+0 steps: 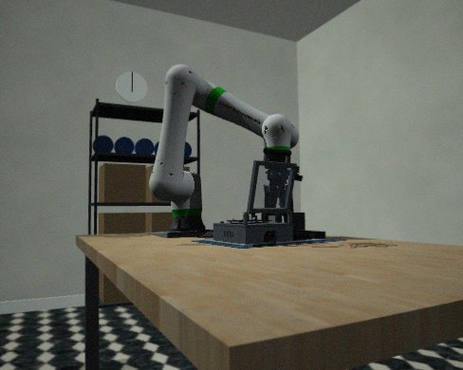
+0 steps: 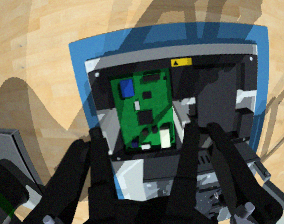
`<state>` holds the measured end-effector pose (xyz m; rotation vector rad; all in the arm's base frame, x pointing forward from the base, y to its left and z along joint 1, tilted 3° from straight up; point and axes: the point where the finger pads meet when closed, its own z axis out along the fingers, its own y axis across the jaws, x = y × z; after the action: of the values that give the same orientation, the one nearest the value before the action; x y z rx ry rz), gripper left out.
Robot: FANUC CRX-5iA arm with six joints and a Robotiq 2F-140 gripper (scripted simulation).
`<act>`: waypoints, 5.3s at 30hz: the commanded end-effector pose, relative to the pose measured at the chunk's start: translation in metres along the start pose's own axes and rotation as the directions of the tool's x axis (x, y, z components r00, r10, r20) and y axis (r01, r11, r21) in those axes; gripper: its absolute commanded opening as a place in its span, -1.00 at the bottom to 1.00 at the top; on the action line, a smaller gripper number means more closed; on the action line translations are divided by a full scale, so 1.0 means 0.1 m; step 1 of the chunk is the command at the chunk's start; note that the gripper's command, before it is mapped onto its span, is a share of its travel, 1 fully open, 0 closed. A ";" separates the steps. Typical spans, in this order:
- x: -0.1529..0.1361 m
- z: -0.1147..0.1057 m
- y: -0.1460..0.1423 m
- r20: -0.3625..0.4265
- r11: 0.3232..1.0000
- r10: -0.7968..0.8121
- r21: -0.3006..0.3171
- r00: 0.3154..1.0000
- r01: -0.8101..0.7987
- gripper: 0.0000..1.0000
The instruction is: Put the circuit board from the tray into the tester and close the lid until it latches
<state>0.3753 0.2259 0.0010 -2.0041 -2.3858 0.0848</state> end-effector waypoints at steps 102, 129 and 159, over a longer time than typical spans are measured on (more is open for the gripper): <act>0.00 -0.31 0.00 0.000 1.000 0.000 0.000 1.000 0.000 -0.09; 0.00 -0.80 0.00 0.000 1.000 0.000 0.000 1.000 0.000 -0.09; 0.00 -1.00 0.00 0.000 1.000 0.000 0.000 1.000 0.000 -0.09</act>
<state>0.3806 0.2284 0.1006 -2.0041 -2.3855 0.0853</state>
